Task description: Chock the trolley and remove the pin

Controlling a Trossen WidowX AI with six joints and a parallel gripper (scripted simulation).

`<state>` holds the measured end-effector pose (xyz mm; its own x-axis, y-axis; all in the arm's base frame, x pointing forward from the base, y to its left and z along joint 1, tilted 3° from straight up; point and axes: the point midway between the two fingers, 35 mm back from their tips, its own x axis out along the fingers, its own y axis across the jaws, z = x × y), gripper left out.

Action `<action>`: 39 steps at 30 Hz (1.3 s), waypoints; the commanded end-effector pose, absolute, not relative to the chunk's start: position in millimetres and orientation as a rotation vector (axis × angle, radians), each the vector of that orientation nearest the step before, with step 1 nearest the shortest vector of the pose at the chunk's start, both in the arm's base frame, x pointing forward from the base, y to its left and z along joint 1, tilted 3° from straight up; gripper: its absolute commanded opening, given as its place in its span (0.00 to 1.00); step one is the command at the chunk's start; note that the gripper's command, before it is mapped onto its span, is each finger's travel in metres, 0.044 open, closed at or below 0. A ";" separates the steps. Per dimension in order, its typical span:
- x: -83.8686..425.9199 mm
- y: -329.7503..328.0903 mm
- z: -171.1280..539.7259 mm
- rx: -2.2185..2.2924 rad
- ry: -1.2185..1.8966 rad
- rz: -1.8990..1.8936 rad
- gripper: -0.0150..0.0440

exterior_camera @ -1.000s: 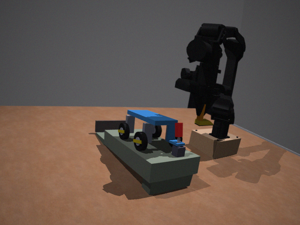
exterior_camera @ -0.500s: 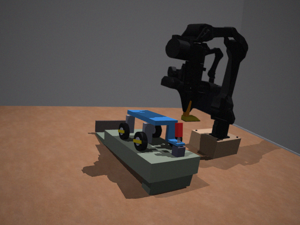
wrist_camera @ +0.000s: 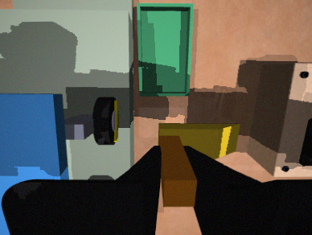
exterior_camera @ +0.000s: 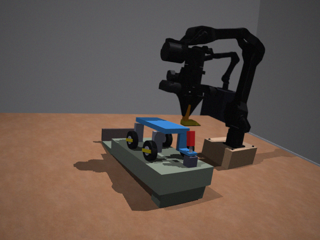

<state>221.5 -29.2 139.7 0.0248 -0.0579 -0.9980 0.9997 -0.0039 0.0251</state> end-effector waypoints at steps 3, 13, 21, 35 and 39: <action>227.2 -48.8 139.9 1.179 1.142 -1.217 0.25; 236.0 -88.9 139.2 1.176 1.138 -1.218 0.25; 245.1 -122.8 139.7 1.174 1.136 -1.219 0.25; 249.3 -135.7 140.1 1.431 0.982 -1.446 0.25; 249.4 -136.3 140.1 1.542 0.903 -1.543 0.25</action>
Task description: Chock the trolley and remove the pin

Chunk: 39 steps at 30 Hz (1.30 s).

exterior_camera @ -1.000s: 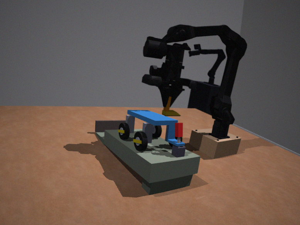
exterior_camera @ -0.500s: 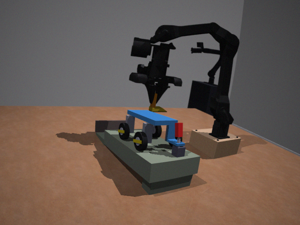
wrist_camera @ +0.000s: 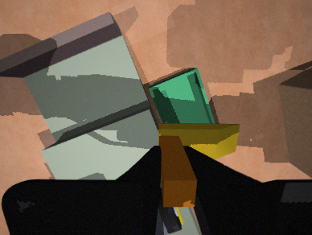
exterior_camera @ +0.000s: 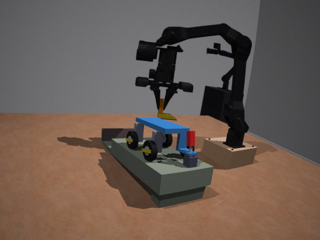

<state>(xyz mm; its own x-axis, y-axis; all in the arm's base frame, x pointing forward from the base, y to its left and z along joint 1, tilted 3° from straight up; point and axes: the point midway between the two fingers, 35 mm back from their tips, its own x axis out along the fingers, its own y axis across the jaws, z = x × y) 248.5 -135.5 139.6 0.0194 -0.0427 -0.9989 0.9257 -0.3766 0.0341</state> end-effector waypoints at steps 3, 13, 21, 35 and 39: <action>249.5 -136.8 140.1 1.623 0.839 -1.614 0.25; 249.5 -138.1 140.1 1.884 0.596 -1.844 0.25; 249.4 -139.2 140.1 2.078 0.365 -2.021 0.25; 250.2 -140.4 140.0 2.244 0.114 -2.181 0.25; 262.8 -141.9 137.5 2.274 0.065 -2.204 0.25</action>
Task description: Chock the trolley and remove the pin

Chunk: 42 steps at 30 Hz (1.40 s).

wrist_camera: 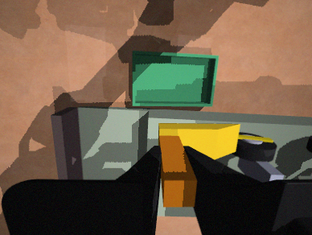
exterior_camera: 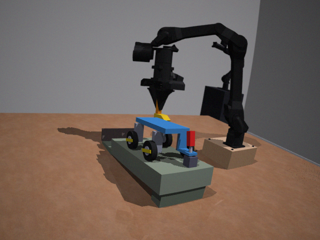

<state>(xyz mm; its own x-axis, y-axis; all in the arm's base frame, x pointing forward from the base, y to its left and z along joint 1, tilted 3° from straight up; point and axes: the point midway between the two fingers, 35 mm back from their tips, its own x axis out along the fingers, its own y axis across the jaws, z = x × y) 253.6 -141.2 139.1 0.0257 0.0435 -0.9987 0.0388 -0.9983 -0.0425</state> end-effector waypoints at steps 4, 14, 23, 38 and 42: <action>272.1 -142.7 135.7 -2.233 -0.054 2.162 0.25; 278.1 -142.7 123.4 -2.233 -0.054 2.161 0.25; 280.3 -142.8 101.2 -2.233 -0.054 2.161 0.25; 280.7 -139.9 70.4 -2.233 -0.054 2.161 0.25; 280.8 -137.9 71.5 -2.233 -0.054 2.161 0.25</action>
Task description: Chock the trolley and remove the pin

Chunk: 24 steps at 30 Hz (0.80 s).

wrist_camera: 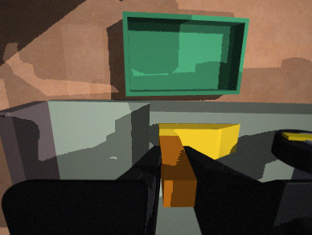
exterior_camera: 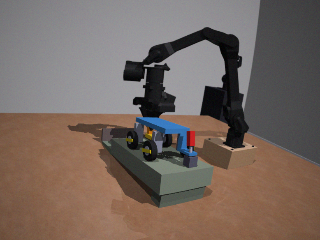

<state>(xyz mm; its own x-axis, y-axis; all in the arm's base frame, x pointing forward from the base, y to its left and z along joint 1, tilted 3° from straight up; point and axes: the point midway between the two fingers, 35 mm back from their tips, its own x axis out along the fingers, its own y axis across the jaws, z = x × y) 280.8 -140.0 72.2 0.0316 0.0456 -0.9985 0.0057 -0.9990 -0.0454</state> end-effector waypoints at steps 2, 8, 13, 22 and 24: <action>280.8 -135.8 72.0 -2.233 -0.055 2.161 0.25; 281.0 -129.3 72.9 -2.232 -0.055 2.160 0.25; 281.5 -124.0 73.6 -2.232 -0.056 2.160 0.25; 282.4 -114.6 74.8 -2.232 -0.057 2.160 0.25; 282.6 -112.5 75.0 -2.232 -0.057 2.159 0.25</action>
<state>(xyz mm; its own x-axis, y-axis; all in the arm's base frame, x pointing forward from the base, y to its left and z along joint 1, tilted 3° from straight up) 283.1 -116.4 74.9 0.0332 0.0468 -0.9984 0.0050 -0.9989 -0.0467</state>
